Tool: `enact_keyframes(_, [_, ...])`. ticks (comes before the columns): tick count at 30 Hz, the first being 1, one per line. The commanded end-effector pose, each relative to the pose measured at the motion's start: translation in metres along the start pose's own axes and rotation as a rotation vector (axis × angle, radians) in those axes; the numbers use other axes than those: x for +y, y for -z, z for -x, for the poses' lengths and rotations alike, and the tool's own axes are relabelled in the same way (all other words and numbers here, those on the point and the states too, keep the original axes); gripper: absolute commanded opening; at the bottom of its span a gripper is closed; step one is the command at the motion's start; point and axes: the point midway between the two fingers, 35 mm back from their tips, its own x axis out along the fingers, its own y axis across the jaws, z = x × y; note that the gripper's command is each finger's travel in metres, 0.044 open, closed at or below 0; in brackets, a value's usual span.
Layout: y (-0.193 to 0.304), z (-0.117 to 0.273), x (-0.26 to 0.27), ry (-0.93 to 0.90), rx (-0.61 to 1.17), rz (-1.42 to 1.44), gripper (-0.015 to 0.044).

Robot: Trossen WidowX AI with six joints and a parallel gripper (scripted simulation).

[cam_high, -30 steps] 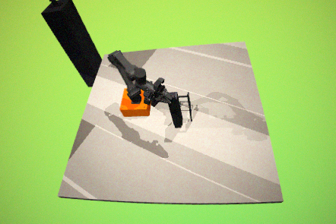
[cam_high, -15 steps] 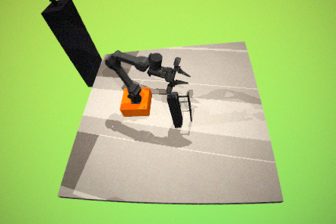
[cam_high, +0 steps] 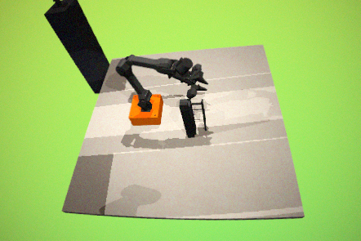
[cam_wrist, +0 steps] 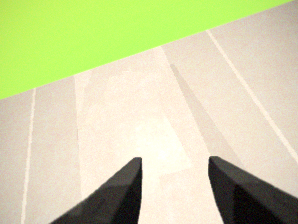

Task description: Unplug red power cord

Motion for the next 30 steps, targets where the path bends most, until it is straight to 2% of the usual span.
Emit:
enact_keyframes(1, [0.065,-0.023,0.018,-0.05,0.298,0.565,0.016])
enact_keyframes(10, [0.136,-0.027,0.013,-0.258,0.608,1.277,0.016])
enact_keyframes(18, [0.179,-0.027,-0.004,-0.561,0.794,1.682,0.016])
enact_keyframes(30, [0.183,-0.026,-0.006,-0.593,0.807,1.714,0.016])
